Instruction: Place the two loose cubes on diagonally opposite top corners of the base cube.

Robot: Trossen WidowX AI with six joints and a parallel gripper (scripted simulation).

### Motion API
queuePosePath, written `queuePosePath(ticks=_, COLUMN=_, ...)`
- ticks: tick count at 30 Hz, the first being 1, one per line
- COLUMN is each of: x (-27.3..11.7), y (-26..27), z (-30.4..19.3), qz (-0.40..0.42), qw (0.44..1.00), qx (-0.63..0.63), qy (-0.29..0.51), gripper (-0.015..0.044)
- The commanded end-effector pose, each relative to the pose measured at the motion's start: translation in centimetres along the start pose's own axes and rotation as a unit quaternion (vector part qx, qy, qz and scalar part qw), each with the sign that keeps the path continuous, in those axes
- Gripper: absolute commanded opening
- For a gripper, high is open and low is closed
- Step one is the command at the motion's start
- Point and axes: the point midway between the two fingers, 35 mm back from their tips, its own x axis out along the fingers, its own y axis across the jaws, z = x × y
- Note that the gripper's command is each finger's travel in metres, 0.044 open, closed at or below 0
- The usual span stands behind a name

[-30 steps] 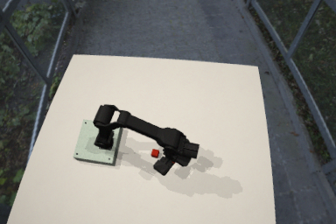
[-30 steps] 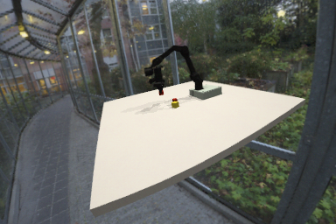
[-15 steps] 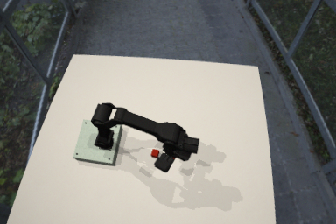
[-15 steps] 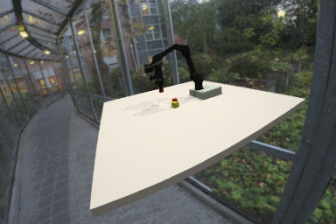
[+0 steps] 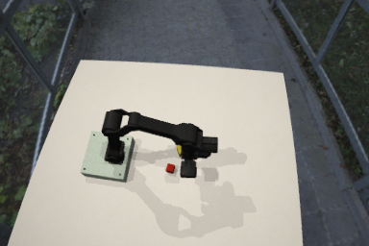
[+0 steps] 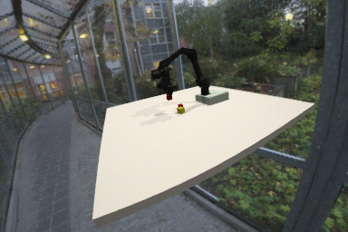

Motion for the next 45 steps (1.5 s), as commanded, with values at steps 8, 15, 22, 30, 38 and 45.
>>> queuePosePath(ticks=8, x=0.8, y=3.4, z=-0.5, qz=0.002, qw=0.983, qx=-0.182, qy=-0.001, gripper=0.0105)
queuePosePath(ticks=15, x=1.3, y=5.6, z=-1.0, qz=0.002, qw=0.955, qx=-0.297, qy=-0.001, gripper=0.0105)
queuePosePath(ticks=22, x=1.8, y=7.7, z=-1.6, qz=0.003, qw=0.914, qx=-0.407, qy=-0.001, gripper=0.0105)
queuePosePath(ticks=30, x=2.4, y=10.0, z=-2.5, qz=0.004, qw=0.851, qx=-0.526, qy=-0.002, gripper=0.0105)
queuePosePath(ticks=38, x=2.6, y=10.7, z=-2.9, qz=0.004, qw=0.828, qx=-0.561, qy=-0.002, gripper=0.0105)
queuePosePath(ticks=45, x=2.6, y=10.7, z=-2.9, qz=0.004, qw=0.828, qx=-0.561, qy=-0.002, gripper=0.0105)
